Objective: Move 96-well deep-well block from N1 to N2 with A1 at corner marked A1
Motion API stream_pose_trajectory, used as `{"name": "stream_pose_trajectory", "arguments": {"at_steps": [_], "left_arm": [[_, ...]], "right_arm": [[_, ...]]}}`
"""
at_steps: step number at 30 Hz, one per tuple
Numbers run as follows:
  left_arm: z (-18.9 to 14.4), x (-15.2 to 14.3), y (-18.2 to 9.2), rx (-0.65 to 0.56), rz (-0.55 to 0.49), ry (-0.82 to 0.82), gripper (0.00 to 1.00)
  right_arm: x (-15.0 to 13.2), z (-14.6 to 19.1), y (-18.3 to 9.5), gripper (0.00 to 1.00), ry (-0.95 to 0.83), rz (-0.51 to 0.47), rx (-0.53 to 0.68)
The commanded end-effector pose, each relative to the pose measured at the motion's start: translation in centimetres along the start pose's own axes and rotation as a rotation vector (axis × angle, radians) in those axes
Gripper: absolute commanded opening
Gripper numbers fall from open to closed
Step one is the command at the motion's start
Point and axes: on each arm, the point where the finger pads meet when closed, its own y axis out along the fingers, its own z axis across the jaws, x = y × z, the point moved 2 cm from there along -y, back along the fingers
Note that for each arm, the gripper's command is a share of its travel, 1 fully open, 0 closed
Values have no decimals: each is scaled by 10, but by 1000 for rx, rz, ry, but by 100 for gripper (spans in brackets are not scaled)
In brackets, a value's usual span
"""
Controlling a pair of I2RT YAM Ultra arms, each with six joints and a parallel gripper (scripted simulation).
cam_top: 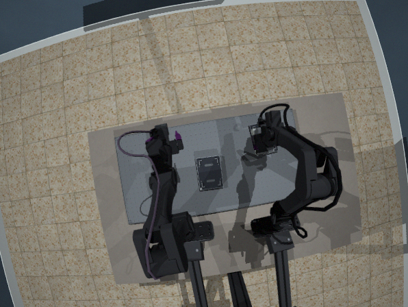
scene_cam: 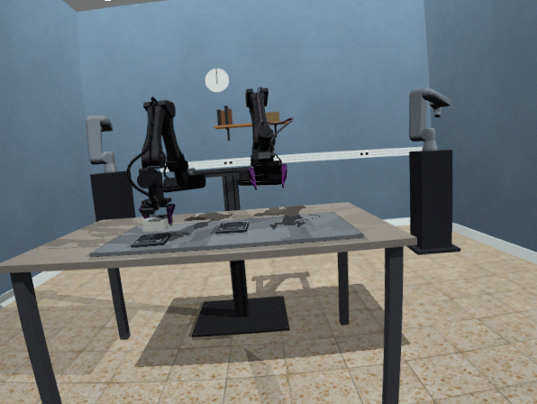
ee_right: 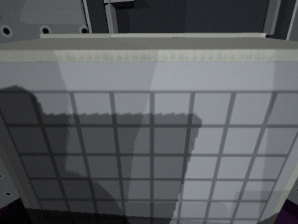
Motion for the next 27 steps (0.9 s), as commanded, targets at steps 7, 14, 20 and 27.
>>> {"name": "stream_pose_trajectory", "arguments": {"at_steps": [7, 14, 20, 27], "left_arm": [[-1, -6, 1, -13, 9, 3, 100], [-1, -6, 1, -13, 9, 3, 100], [-1, -6, 1, -13, 9, 3, 100], [-1, -6, 1, -13, 9, 3, 100]], "right_arm": [[-28, 90, -10, 81, 105, -49, -27], [-55, 161, -11, 81, 113, -35, -3], [-86, 224, -12, 81, 94, -14, 7], [-102, 259, -13, 81, 73, -6, 19]]}}
